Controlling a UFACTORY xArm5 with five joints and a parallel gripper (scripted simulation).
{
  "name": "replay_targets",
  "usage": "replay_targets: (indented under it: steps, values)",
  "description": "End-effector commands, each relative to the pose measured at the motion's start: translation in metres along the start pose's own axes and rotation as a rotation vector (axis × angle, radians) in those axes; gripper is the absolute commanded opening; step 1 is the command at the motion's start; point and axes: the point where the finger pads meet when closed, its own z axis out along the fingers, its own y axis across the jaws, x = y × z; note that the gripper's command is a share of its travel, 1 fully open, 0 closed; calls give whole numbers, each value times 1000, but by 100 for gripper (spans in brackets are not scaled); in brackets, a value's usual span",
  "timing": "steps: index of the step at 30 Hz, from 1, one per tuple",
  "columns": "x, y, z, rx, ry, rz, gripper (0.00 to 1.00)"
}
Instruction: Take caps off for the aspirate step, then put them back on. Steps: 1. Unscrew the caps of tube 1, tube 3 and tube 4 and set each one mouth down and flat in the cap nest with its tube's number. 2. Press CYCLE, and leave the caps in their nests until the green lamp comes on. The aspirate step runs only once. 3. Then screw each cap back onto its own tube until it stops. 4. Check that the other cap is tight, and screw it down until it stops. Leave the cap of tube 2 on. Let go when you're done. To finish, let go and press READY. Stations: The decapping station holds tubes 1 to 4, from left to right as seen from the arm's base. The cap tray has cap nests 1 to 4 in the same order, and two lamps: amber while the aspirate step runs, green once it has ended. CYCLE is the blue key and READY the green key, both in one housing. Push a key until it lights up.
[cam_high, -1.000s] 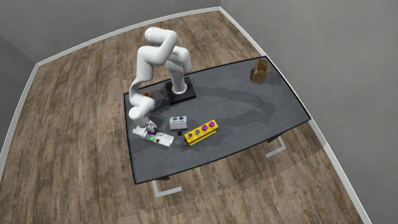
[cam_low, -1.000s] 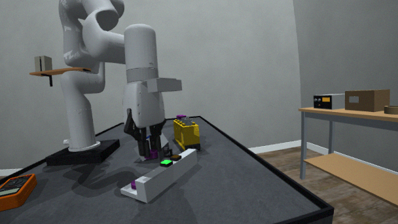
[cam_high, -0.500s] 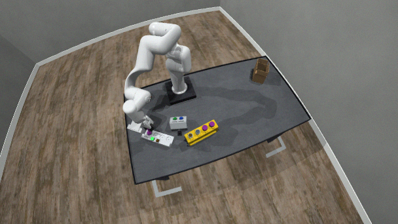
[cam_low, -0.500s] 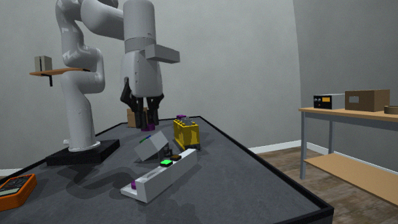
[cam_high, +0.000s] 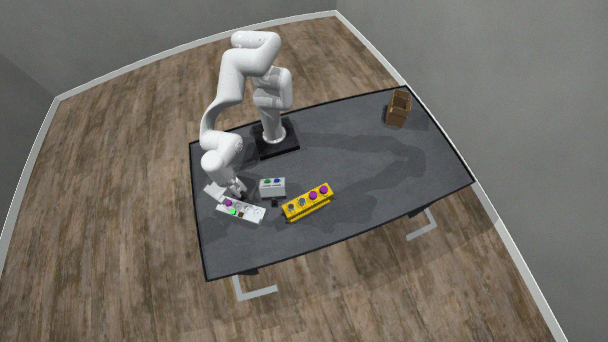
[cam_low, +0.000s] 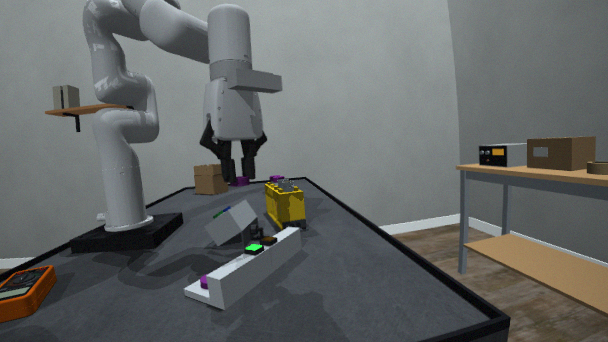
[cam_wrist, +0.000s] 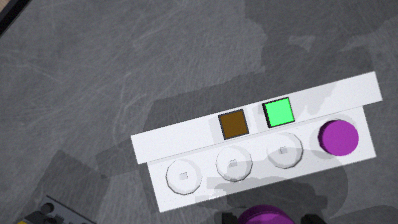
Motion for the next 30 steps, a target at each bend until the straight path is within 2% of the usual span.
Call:
replay_targets:
  steps: [1, 14, 16, 30]
  values:
    - [-11, -23, -2, -2, 9, 26, 0]
    - [-61, -109, -1, -1, 8, 26, 0]
    - [-61, -109, -1, -1, 8, 26, 0]
    - [-115, -204, -1, 0, 8, 26, 0]
